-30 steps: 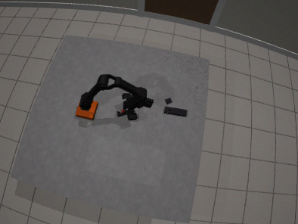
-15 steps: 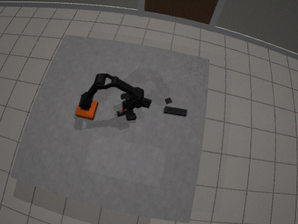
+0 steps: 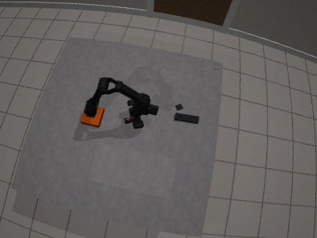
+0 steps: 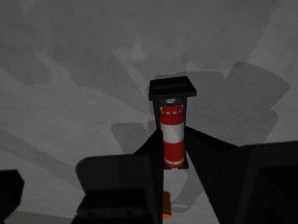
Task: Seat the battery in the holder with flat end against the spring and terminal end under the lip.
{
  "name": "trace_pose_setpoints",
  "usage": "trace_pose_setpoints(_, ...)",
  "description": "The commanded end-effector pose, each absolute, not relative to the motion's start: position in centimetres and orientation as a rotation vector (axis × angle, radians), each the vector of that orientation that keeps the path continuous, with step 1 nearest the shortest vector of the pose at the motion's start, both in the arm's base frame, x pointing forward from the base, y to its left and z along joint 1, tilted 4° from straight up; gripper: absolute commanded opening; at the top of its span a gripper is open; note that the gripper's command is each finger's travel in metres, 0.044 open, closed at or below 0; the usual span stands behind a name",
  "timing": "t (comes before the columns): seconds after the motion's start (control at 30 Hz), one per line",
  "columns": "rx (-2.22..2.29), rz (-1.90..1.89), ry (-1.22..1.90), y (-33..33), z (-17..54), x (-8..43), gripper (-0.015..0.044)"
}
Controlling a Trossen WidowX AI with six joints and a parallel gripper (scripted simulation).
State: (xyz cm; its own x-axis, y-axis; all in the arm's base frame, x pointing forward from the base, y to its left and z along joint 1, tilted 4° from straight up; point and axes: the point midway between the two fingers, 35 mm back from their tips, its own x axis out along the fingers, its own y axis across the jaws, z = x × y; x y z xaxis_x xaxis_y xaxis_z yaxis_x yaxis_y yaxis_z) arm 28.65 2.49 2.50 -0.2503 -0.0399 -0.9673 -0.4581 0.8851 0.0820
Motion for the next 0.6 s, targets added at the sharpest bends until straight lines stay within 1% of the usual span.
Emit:
trace_pose_setpoints(0.0,-0.369,0.422,1.745,2.66,2.44,29.03,0.0066)
trace_pose_setpoints(0.57,-0.346,0.442,1.654,2.47,2.16,28.7,0.0066)
